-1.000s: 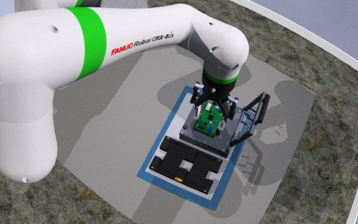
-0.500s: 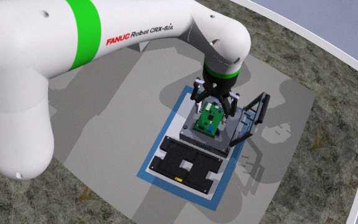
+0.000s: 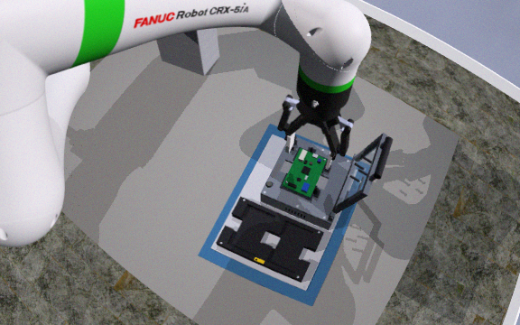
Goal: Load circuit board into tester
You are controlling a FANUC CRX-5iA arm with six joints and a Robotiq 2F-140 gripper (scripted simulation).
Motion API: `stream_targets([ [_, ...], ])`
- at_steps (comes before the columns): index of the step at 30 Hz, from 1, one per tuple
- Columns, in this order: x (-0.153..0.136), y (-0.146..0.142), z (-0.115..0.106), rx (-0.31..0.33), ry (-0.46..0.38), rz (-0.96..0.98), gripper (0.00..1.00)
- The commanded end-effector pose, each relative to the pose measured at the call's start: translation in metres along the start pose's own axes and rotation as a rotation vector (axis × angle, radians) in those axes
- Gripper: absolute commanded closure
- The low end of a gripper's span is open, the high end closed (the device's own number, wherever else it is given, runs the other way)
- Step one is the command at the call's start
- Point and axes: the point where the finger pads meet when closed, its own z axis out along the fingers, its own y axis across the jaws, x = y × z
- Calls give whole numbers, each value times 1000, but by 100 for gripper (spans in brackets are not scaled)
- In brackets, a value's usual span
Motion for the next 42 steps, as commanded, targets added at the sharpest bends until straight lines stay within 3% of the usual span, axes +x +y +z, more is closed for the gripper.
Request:
stream_targets([
  [1,0,0,-18,-2,1,0,42],
  [14,0,0,-91,-2,1,0,42],
  [16,0,0,-91,-2,1,0,42],
  [25,0,0,-131,-2,1,0,42],
  [31,0,-1,-146,-2,1,0,42],
  [42,0,-1,-154,-2,1,0,42],
])
